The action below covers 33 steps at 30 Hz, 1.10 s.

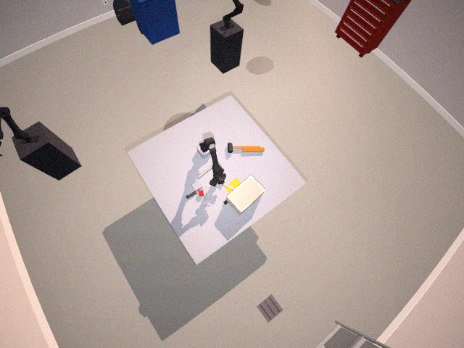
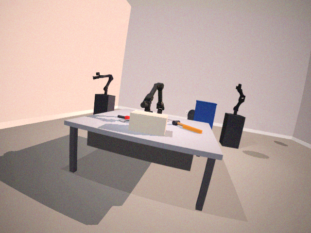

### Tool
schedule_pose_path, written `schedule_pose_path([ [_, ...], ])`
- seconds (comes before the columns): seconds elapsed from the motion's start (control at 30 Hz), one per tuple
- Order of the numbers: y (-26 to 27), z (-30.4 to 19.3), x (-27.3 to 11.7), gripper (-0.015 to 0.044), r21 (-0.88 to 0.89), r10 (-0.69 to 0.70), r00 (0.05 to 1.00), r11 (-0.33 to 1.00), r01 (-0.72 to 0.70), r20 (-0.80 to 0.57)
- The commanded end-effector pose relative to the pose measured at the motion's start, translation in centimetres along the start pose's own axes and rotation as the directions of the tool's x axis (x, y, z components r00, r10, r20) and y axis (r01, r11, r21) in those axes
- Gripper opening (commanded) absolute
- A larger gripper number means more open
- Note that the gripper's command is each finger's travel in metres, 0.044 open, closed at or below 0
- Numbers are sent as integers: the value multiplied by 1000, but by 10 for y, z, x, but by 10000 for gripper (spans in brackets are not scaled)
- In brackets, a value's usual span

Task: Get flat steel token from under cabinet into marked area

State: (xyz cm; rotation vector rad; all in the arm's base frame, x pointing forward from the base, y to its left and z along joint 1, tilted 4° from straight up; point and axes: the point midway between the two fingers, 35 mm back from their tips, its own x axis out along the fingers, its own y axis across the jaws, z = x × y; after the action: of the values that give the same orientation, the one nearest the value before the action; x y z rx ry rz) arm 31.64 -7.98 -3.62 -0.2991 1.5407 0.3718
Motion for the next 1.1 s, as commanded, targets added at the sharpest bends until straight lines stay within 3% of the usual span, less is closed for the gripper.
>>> schedule_pose_path([
  [0.0, 0, -8, 1, 0, 0, 2, 1000, 1000, -2, -3],
  [1.07, -3, -58, 1, 0, 0, 2, 1000, 1000, -2, -7],
])
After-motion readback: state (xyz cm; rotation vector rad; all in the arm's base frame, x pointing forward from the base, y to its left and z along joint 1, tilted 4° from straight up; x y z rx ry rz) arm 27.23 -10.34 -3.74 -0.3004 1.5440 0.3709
